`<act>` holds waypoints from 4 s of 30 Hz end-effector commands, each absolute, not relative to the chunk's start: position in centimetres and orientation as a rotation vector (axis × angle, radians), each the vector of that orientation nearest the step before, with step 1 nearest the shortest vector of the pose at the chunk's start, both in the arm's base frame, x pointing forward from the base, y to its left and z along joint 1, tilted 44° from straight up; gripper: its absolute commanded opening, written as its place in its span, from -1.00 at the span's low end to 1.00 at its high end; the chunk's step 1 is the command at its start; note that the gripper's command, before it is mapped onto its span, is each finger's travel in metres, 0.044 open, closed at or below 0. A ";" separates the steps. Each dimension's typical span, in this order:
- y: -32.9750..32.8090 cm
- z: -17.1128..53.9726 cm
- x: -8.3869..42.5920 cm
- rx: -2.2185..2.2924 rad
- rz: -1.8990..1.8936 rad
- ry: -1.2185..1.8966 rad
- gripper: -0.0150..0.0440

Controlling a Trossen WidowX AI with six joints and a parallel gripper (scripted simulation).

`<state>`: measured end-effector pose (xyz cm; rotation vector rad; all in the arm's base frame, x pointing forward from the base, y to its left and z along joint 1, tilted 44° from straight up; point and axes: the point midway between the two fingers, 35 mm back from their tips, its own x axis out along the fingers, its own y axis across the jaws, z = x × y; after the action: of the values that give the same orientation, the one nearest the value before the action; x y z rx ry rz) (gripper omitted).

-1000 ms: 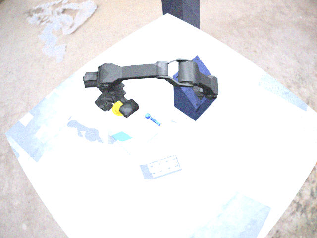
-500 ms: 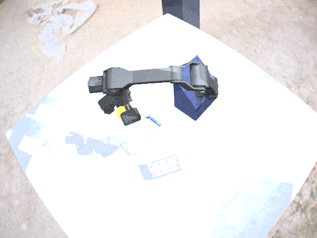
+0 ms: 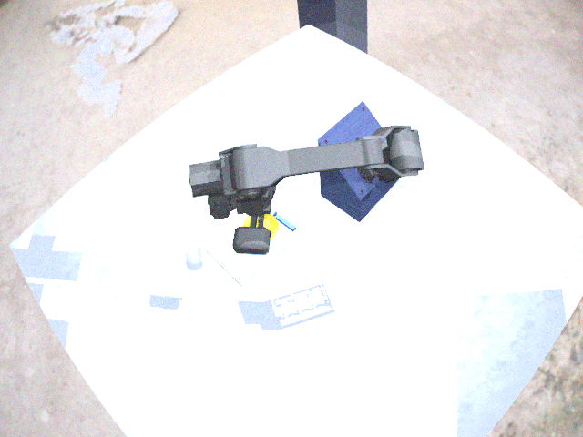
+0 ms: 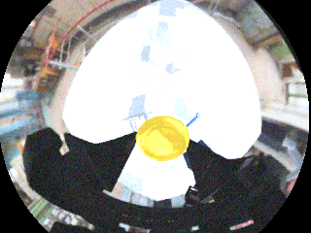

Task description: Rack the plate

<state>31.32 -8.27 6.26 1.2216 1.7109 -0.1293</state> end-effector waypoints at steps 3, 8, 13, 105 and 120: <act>-6.0 8.1 30.6 1.364 -0.298 1.733 -0.49; -4.1 9.7 29.9 1.490 -0.454 1.742 -0.49; -2.3 11.2 29.0 1.612 -0.614 1.743 -0.49; 9.6 4.6 25.7 0.777 -0.684 0.570 -0.49; 11.5 6.8 24.2 0.750 -0.497 0.281 -0.49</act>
<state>24.66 11.38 6.36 0.7487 0.3330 -0.5251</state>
